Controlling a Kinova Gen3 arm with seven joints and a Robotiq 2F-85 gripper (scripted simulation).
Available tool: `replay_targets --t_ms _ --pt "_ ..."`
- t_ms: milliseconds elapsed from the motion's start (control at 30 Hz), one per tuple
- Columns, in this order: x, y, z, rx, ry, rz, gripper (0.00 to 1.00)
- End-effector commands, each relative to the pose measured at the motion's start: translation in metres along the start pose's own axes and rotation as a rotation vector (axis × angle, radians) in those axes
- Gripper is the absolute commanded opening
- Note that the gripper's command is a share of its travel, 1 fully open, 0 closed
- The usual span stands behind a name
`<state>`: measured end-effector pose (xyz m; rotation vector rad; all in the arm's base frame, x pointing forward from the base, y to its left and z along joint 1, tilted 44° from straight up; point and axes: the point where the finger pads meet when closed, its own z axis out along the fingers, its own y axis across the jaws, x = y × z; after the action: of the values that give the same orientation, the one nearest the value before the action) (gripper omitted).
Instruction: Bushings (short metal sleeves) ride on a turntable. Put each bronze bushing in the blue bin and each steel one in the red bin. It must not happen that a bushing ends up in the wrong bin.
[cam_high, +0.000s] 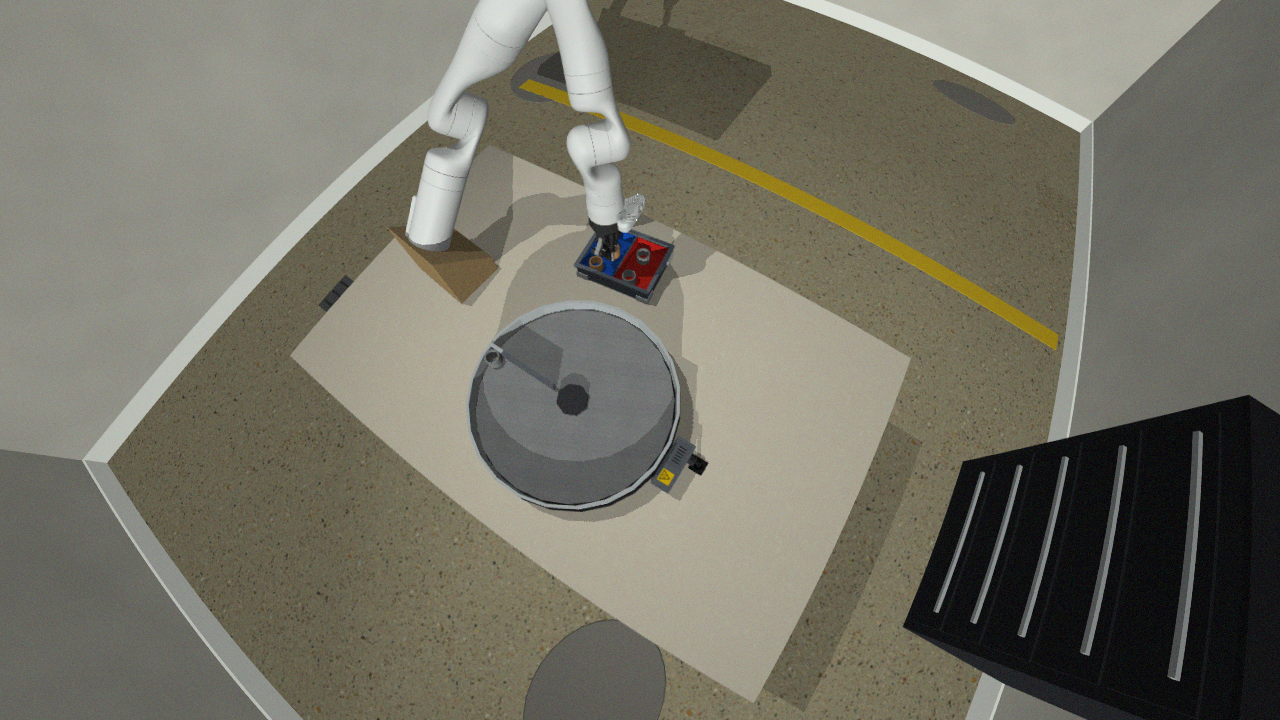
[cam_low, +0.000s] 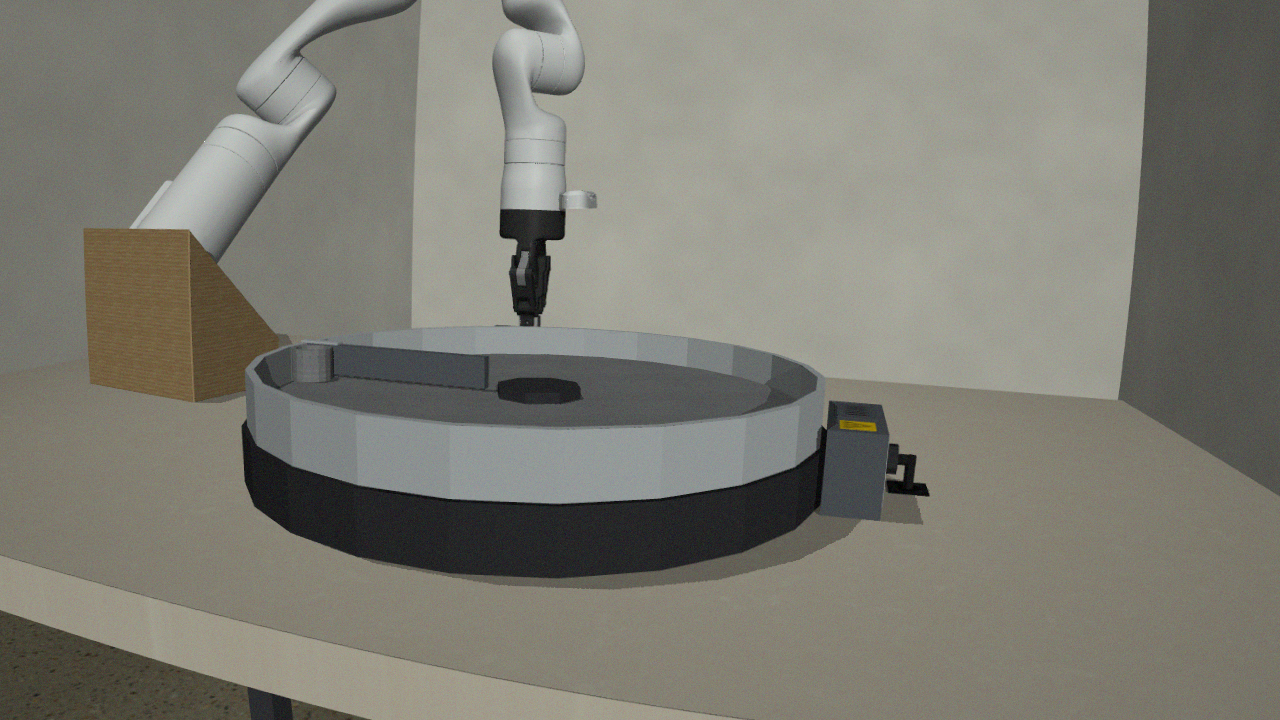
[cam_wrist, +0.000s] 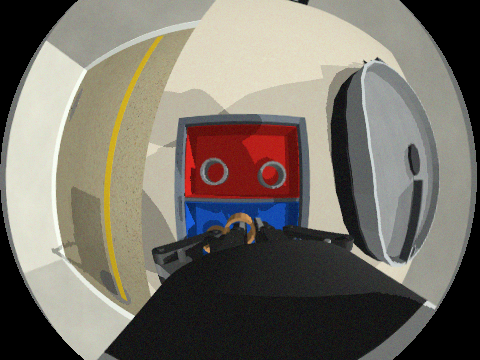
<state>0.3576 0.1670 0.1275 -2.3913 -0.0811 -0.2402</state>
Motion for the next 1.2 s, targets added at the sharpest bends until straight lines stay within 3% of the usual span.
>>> replay_targets --t_ms 0,1167 --pt "0.000 0.000 0.001 0.000 0.001 0.000 0.00" --pt "0.000 0.000 0.020 0.000 0.001 0.000 0.00"
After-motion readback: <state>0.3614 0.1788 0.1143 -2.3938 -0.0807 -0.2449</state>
